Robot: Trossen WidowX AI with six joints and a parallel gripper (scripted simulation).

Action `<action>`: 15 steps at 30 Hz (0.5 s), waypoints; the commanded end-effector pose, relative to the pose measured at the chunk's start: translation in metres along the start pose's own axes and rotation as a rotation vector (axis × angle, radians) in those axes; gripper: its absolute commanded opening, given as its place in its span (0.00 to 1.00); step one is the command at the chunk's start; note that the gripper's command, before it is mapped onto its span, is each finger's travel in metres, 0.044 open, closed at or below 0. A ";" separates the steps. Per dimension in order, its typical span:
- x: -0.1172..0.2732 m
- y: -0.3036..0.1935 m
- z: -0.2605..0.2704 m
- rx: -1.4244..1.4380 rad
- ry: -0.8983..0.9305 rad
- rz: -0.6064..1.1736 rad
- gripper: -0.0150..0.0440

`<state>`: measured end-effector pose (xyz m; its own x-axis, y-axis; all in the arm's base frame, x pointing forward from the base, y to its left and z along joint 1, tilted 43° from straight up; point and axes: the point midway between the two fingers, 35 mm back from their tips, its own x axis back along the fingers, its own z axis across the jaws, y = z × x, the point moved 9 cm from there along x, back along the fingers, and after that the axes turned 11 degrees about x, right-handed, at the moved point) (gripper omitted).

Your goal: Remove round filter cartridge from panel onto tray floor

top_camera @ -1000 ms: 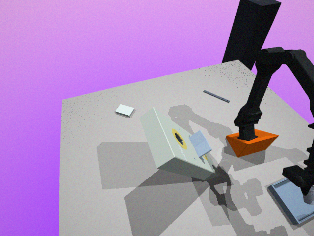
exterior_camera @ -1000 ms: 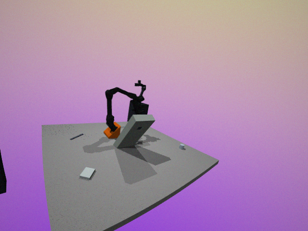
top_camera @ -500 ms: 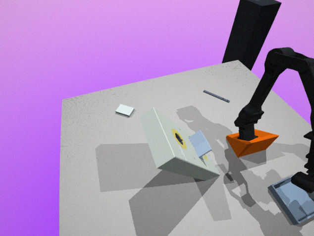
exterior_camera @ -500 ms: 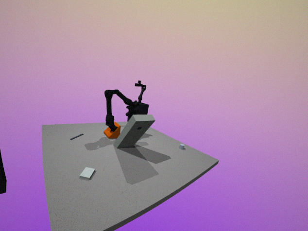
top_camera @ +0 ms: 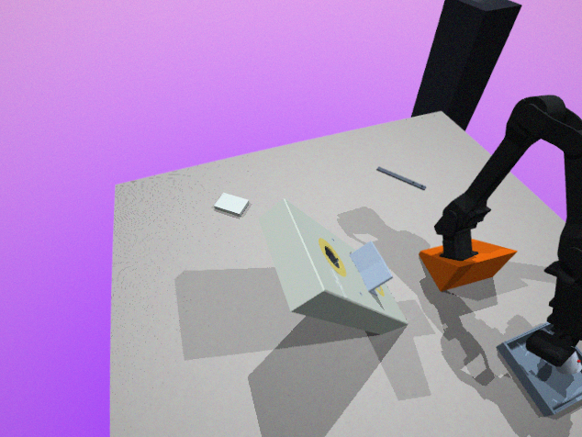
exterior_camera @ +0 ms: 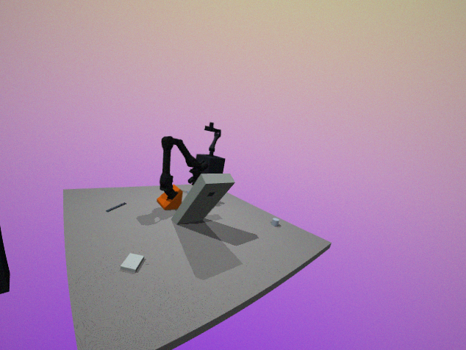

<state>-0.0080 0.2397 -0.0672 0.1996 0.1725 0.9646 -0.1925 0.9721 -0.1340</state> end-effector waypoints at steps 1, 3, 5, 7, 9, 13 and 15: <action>-0.017 -0.011 0.003 -0.002 0.004 -0.008 0.25; -0.020 -0.014 0.003 -0.002 0.004 -0.008 0.25; -0.016 -0.012 0.002 -0.001 0.002 0.008 0.30; -0.016 -0.012 0.002 -0.001 0.002 0.008 0.39; -0.016 -0.012 0.002 -0.001 0.002 0.008 0.48; -0.016 -0.012 0.002 -0.001 0.002 0.008 0.65; -0.016 -0.012 0.002 -0.001 0.002 0.008 0.74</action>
<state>-0.0112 0.2239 -0.0804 0.2001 0.1850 0.9621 -0.1926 0.9703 -0.1465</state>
